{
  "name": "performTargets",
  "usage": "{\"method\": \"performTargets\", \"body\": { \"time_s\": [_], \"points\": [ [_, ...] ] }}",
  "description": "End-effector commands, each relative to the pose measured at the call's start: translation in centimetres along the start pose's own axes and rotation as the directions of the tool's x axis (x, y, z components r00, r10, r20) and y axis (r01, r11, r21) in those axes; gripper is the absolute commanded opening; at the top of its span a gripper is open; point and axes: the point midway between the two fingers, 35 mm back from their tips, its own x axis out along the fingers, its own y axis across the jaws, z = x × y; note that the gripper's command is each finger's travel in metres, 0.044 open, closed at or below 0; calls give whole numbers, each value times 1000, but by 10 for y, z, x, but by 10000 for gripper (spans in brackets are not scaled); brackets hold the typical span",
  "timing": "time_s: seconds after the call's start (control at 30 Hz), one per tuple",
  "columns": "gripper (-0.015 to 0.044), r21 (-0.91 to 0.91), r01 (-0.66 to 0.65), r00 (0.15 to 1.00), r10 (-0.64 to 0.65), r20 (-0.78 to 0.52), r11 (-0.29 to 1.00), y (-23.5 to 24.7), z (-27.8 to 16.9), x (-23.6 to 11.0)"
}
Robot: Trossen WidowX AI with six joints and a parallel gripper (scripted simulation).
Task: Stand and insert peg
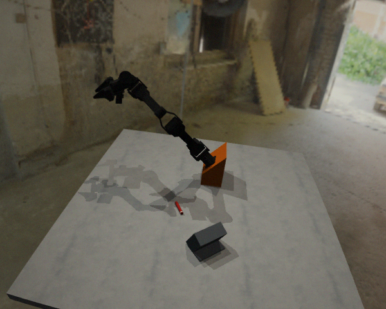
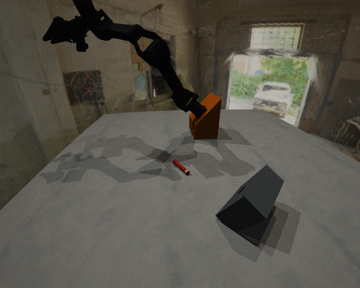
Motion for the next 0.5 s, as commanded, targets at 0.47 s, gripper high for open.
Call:
{"method": "performTargets", "body": {
  "time_s": [0.47],
  "points": [
    [440, 383, 52, 995, -14, -102, 922, 33, 9, 7]
  ]
}}
